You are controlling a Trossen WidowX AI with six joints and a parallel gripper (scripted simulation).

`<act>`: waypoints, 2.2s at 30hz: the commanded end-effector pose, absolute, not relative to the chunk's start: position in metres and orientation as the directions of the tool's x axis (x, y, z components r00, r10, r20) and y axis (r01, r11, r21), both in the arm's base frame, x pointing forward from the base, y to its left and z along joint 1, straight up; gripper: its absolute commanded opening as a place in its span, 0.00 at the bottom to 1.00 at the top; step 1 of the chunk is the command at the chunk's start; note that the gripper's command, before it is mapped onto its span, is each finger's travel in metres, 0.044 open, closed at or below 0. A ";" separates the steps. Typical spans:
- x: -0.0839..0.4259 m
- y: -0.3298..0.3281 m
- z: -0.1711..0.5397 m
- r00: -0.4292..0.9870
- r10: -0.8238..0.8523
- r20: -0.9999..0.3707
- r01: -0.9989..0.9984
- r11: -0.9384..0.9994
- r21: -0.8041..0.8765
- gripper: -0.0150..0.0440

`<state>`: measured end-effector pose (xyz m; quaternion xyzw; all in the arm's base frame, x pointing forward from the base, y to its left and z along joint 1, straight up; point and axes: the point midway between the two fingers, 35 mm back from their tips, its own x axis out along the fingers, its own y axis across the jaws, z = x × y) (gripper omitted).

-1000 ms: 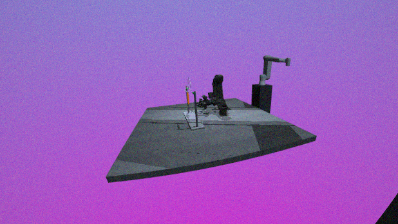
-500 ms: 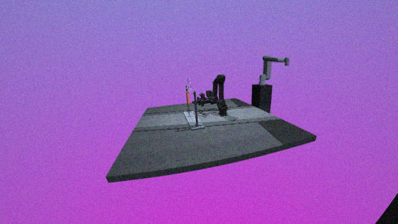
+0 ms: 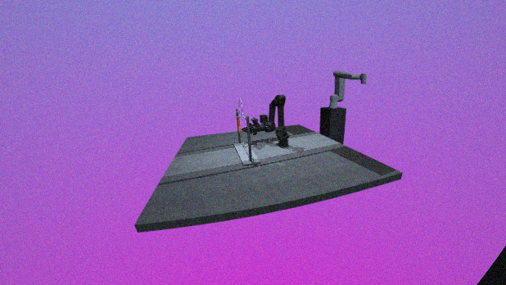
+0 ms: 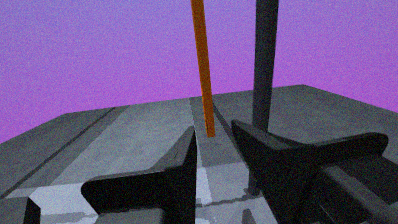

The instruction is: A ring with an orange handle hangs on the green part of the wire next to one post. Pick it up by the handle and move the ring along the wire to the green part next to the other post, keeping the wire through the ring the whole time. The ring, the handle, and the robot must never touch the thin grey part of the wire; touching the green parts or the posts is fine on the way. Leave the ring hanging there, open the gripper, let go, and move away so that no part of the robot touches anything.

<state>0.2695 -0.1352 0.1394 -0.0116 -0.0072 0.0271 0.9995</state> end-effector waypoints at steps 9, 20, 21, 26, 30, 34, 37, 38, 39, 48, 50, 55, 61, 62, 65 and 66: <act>0.290 -0.136 0.139 0.999 0.052 0.012 -0.052 0.999 -0.014 0.53; 0.308 -0.134 0.139 0.999 0.052 0.014 -0.052 0.999 -0.014 0.53; 0.309 -0.134 0.139 0.999 0.052 0.014 -0.052 0.999 -0.014 0.53; 0.317 -0.132 0.139 0.999 0.052 0.015 -0.052 0.999 -0.014 0.53; 0.323 -0.131 0.139 0.999 0.052 0.015 -0.052 0.999 -0.014 0.53; 0.324 -0.130 0.139 0.999 0.052 0.015 -0.052 0.999 -0.014 0.53; 0.324 -0.130 0.139 0.999 0.052 0.015 -0.052 0.999 -0.014 0.53; 0.324 -0.130 0.139 0.999 0.052 0.015 -0.052 0.999 -0.014 0.53; 0.324 -0.130 0.139 0.999 0.052 0.015 -0.052 0.999 -0.014 0.53; 0.324 -0.130 0.139 0.999 0.052 0.015 -0.052 0.999 -0.014 0.53; 0.324 -0.130 0.139 0.999 0.052 0.015 -0.052 0.999 -0.014 0.53; 0.324 -0.130 0.139 0.999 0.052 0.015 -0.052 0.999 -0.014 0.53; 0.324 -0.130 0.139 0.999 0.052 0.015 -0.052 0.999 -0.014 0.53; 0.324 -0.130 0.139 0.999 0.052 0.015 -0.052 0.999 -0.014 0.53; 0.324 -0.130 0.139 0.999 0.052 0.015 -0.052 0.999 -0.014 0.53; 0.324 -0.130 0.139 0.999 0.052 0.015 -0.052 0.999 -0.014 0.53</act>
